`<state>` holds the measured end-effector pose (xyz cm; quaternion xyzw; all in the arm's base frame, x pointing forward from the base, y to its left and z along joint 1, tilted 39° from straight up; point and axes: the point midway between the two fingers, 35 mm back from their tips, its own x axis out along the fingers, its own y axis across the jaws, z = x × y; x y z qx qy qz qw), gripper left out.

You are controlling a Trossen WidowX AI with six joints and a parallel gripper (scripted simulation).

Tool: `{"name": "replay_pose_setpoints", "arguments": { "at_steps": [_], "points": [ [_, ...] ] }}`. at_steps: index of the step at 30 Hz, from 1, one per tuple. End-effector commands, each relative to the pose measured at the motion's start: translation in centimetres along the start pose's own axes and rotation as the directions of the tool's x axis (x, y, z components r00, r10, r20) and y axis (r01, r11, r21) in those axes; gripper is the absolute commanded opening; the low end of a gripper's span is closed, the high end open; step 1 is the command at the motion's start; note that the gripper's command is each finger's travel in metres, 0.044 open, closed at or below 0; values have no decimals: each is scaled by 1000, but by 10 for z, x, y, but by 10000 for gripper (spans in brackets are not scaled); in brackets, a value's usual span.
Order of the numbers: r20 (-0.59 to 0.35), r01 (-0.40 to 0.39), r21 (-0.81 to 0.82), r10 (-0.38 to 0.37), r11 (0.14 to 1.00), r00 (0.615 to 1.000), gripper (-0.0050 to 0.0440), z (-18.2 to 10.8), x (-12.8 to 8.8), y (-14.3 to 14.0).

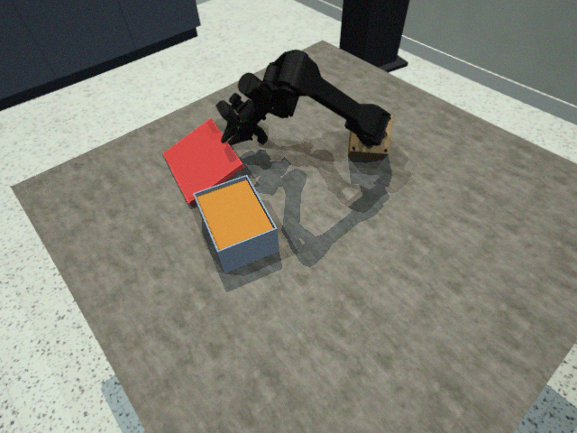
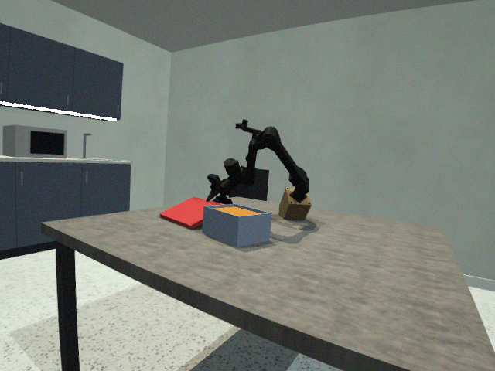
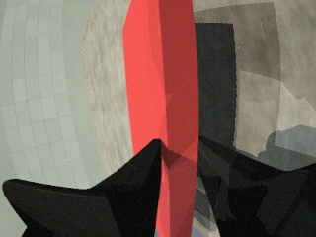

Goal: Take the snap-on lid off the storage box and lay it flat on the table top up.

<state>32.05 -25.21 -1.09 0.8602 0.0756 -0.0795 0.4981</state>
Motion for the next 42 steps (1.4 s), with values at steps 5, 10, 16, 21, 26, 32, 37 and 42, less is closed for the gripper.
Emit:
{"name": "replay_pose_setpoints", "arguments": {
  "at_steps": [5,10,16,21,26,32,37,42],
  "points": [
    [0,1,0,-1,1000,1000,97,0,1,-4],
    [0,1,0,-1,1000,1000,99,0,2,-5],
    [0,1,0,-1,1000,1000,102,0,2,-7],
    [0,1,0,-1,1000,1000,105,0,3,-9],
    [0,1,0,-1,1000,1000,108,-1,4,-12],
    [0,1,0,-1,1000,1000,111,-1,5,-14],
    [0,1,0,-1,1000,1000,114,-1,6,-16],
    [0,1,0,-1,1000,1000,117,-1,6,-18]
  ]
}}
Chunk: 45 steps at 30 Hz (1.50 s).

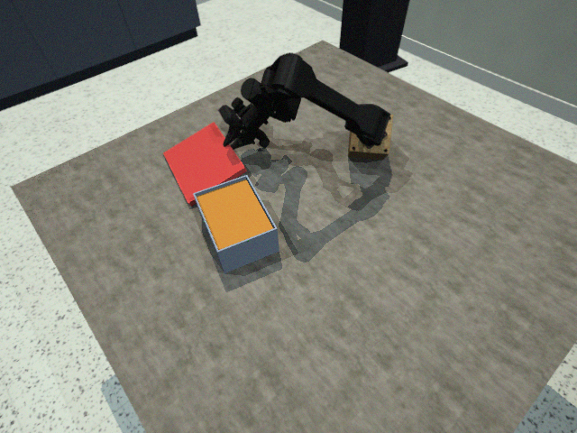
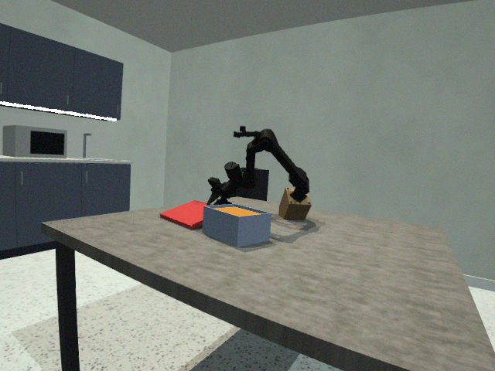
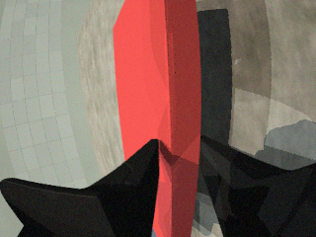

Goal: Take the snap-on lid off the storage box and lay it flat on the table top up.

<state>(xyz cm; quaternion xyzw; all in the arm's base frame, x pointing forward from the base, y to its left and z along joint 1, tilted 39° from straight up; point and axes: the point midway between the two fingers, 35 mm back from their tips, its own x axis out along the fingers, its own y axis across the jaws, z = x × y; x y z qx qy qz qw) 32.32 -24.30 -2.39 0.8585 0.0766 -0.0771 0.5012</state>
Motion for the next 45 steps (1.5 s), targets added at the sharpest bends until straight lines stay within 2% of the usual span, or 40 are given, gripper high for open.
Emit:
{"name": "replay_pose_setpoints", "arguments": {
  "at_steps": [1,45],
  "points": [
    [4,1,8,-1,1000,1000,117,1,1,-4],
    [4,1,8,-1,1000,1000,138,0,8,-18]
  ]
}}
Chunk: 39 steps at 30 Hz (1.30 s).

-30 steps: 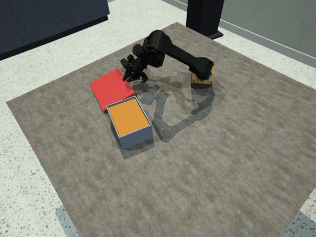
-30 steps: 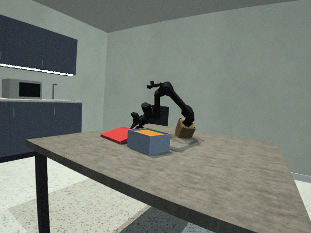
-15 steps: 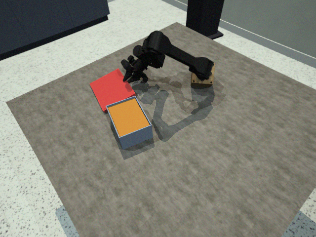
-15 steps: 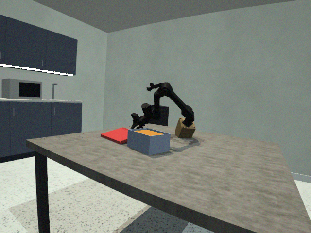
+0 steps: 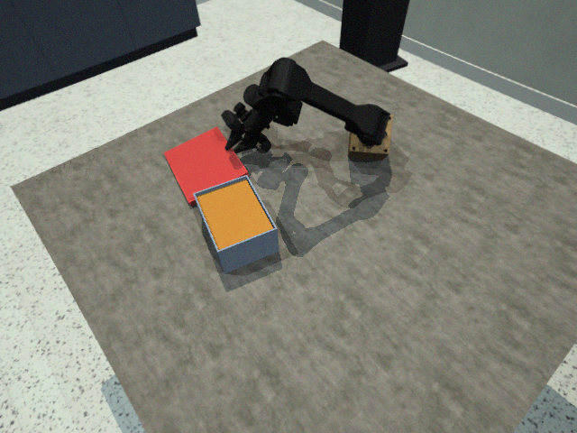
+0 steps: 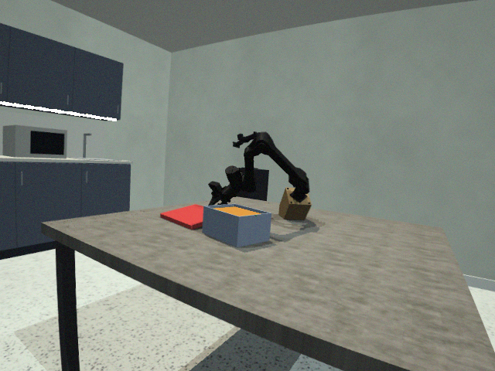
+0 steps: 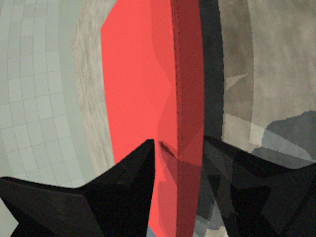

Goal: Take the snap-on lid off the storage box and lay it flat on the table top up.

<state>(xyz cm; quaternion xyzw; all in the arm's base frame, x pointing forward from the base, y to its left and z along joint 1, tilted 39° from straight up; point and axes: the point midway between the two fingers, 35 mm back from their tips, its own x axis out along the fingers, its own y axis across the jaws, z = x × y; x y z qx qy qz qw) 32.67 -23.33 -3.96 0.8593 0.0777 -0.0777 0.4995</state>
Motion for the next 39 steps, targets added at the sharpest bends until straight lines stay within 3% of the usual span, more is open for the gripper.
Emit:
{"name": "replay_pose_setpoints", "arguments": {
  "at_steps": [1,6,32,39],
  "points": [
    [-2,4,3,-4,1000,1000,162,0,0,0],
    [-30,44,34,-43,998,999,275,1,0,1],
    [-24,43,41,-42,998,999,275,1,3,-4],
    [-28,44,37,-43,998,999,275,0,-8,-11]
  ]
}}
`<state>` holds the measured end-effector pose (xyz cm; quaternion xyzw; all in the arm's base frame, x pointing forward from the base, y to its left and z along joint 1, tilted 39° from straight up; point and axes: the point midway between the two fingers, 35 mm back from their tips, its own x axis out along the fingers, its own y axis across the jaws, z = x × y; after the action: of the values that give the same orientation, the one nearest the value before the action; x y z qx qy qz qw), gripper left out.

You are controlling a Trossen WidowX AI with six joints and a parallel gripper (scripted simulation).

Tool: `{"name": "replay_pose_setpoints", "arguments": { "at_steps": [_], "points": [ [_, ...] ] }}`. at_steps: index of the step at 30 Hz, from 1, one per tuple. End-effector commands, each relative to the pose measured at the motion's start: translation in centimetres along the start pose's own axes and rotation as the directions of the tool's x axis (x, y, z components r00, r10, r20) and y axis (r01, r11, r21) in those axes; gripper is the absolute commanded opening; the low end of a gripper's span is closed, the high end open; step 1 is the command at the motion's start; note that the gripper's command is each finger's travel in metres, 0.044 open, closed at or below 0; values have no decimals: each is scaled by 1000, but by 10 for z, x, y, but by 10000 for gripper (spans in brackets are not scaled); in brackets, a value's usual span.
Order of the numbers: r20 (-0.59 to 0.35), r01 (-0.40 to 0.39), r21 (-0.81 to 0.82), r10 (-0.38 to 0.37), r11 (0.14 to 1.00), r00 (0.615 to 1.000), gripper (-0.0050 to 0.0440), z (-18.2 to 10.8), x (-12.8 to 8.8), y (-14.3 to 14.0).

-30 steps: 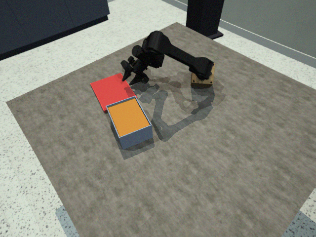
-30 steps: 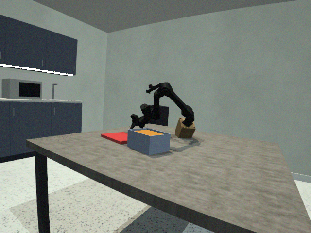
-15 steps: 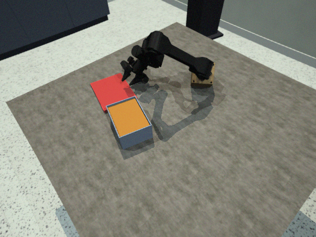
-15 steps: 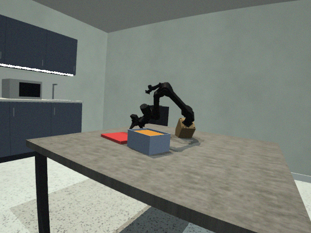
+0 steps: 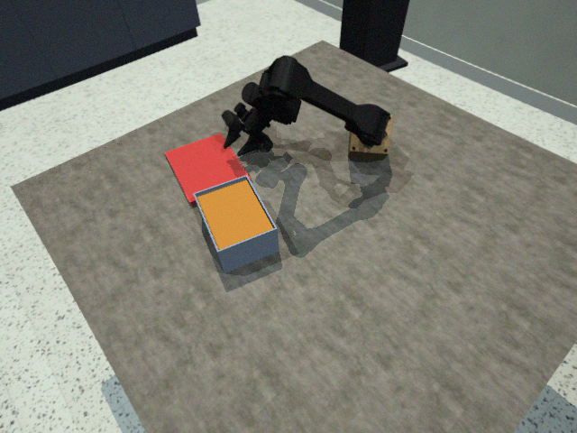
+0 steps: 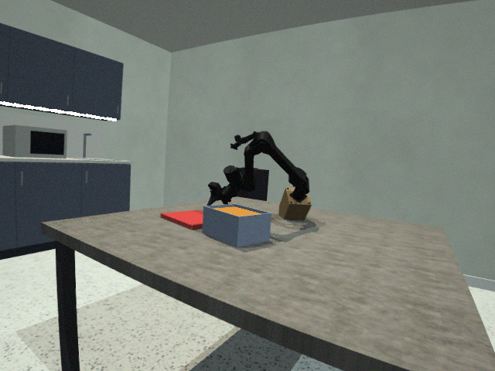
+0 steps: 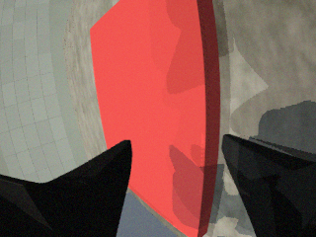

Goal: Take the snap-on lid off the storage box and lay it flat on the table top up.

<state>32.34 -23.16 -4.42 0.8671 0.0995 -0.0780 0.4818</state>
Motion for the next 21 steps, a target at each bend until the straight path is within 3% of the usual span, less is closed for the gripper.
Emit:
{"name": "replay_pose_setpoints", "arguments": {
  "at_steps": [1,21],
  "points": [
    [-2,4,2,-4,1000,1000,275,-1,-7,-7],
    [-2,4,2,-4,1000,1000,275,0,-35,-30]
  ]
}}
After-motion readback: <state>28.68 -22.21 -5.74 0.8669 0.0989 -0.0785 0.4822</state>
